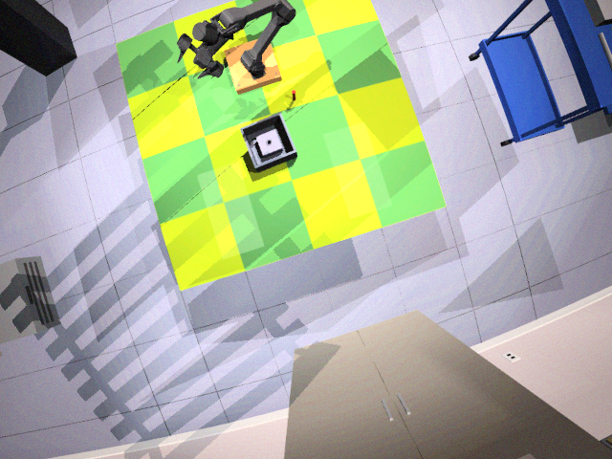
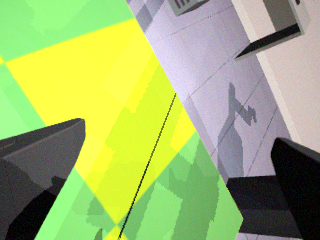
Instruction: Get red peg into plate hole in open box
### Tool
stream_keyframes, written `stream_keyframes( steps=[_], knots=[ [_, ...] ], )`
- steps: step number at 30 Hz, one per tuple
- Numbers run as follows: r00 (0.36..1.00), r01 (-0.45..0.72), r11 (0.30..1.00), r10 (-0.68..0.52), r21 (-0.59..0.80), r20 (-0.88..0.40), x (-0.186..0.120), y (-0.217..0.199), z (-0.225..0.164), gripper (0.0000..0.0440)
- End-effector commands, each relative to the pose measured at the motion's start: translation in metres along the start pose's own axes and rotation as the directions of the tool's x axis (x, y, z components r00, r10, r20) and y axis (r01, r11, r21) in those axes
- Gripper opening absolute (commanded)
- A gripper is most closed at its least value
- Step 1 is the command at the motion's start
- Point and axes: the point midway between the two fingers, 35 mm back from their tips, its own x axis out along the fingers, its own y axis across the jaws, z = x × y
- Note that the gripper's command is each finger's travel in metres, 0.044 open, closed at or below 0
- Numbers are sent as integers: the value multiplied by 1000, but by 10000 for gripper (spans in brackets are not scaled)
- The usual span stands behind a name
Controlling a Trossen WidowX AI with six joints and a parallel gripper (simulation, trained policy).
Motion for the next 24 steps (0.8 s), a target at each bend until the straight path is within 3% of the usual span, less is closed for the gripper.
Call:
stream_keyframes(
  steps=[1,12,24],
  knots=[
    [992,-117,991,119,58,-35,10,30,5,440],
    [925,-341,926,362,165,-120,12,105,24,440],
    [829,-476,850,519,226,-207,-18,180,40,440]
  ],
)
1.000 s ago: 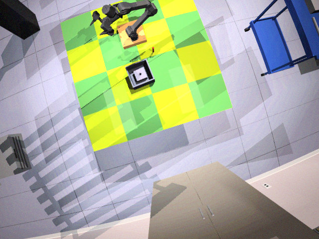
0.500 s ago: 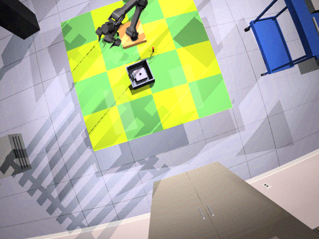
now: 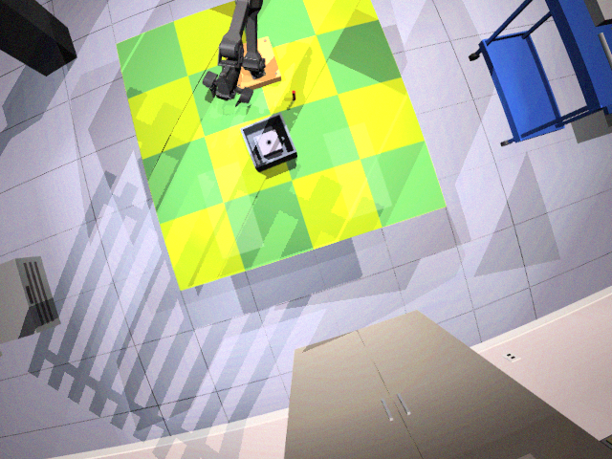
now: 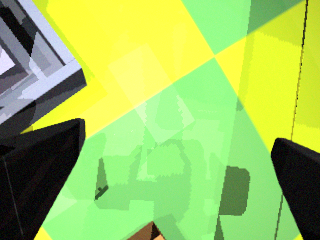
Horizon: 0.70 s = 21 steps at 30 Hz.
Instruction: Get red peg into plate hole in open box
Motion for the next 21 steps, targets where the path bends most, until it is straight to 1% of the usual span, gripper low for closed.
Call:
stream_keyframes(
  steps=[1,11,21],
  knots=[
    [998,-41,999,42,13,-45,-1,29,-2,440],
    [982,-113,993,116,29,-147,-11,96,-21,440],
    [958,-130,991,136,41,-253,-26,152,-58,440]
  ],
)
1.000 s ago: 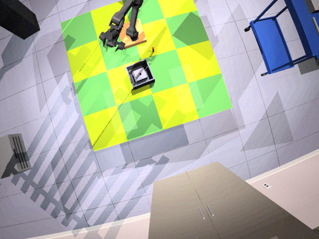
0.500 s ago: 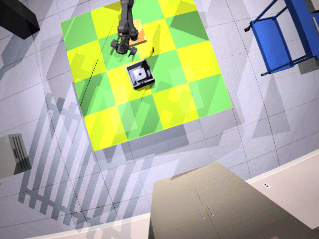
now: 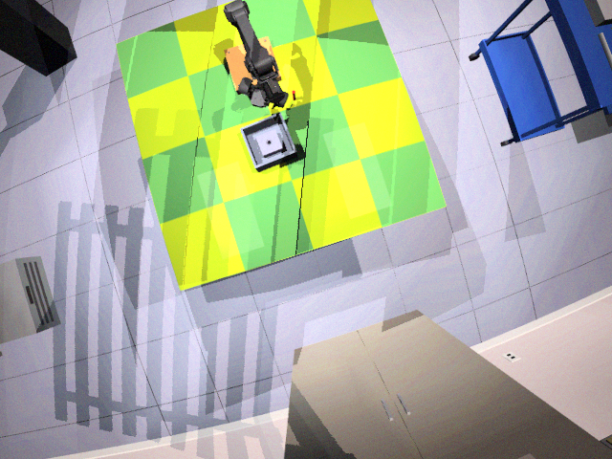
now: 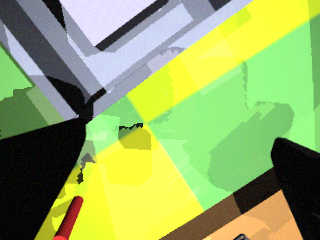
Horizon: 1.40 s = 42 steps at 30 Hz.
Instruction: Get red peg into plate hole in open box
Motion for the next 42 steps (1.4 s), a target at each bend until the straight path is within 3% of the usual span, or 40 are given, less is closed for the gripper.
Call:
stream_keyframes(
  steps=[1,21,42],
  knots=[
    [999,-1,1000,2,10,-51,-1,23,-21,440],
    [980,83,996,-78,23,-185,17,82,-122,440],
    [993,32,999,-34,-22,-113,96,107,-158,440]
  ],
)
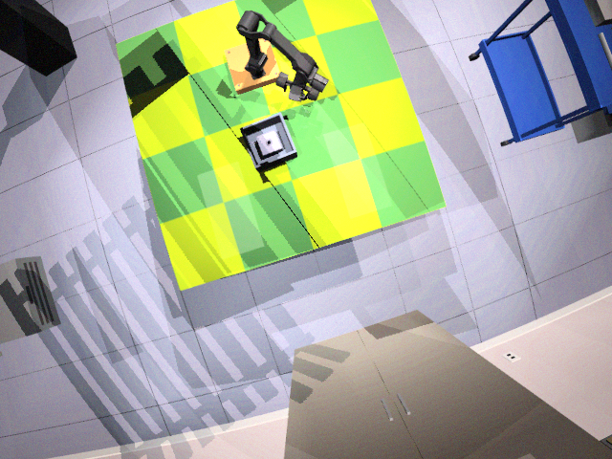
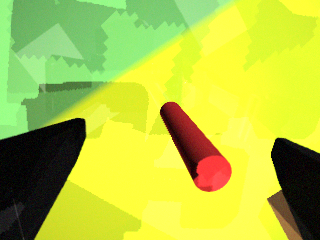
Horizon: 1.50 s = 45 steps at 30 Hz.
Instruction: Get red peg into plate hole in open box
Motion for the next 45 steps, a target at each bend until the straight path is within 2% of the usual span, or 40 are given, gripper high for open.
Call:
stream_keyframes(
  steps=[1,4,10,18,20,35,45],
  knots=[
    [1000,-7,1000,8,-16,20,18,2,-1,438],
    [1000,-3,1000,4,-30,21,27,1,-1,400],
    [1000,19,999,-19,-41,9,41,-1,-3,245],
    [998,62,997,-62,-37,-6,46,-5,-4,37],
    [997,77,996,-77,-39,-7,47,-6,-4,0],
    [990,57,997,-51,-46,131,-12,-10,40,0],
    [979,13,999,-19,31,202,-57,-13,76,0]
  ],
)
